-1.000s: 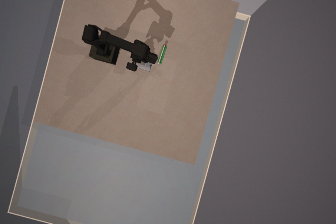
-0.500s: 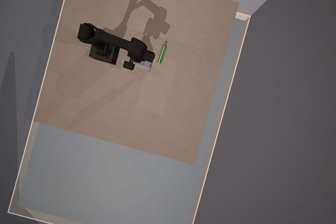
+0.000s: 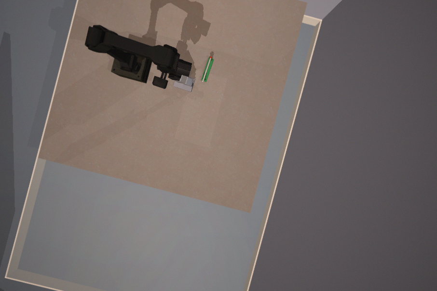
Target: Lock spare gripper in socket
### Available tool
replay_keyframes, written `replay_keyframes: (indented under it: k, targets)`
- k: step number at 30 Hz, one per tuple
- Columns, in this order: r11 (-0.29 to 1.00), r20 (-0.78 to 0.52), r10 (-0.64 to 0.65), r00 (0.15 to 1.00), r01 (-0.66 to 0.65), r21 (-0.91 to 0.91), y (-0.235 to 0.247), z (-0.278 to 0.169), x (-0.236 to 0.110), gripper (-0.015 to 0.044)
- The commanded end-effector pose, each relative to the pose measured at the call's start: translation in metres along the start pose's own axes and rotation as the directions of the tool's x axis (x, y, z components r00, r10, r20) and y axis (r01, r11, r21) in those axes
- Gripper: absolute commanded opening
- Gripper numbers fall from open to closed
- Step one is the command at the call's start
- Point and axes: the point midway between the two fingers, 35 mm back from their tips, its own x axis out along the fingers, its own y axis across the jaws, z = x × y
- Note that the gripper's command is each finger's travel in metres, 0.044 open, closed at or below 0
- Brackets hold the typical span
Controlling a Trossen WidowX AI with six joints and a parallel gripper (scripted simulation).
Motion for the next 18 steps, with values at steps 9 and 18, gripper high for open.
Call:
replay_keyframes:
  k: [9, 18]
  targets:
    - [1.0, 0.054, 0.003, 0.999, -0.003, -0.001, 0.0, -0.004, -0.01, 0.044]
    - [1.0, 0.071, 0.004, 0.997, -0.004, -0.006, 0.062, -0.001, -0.015, 0.0256]
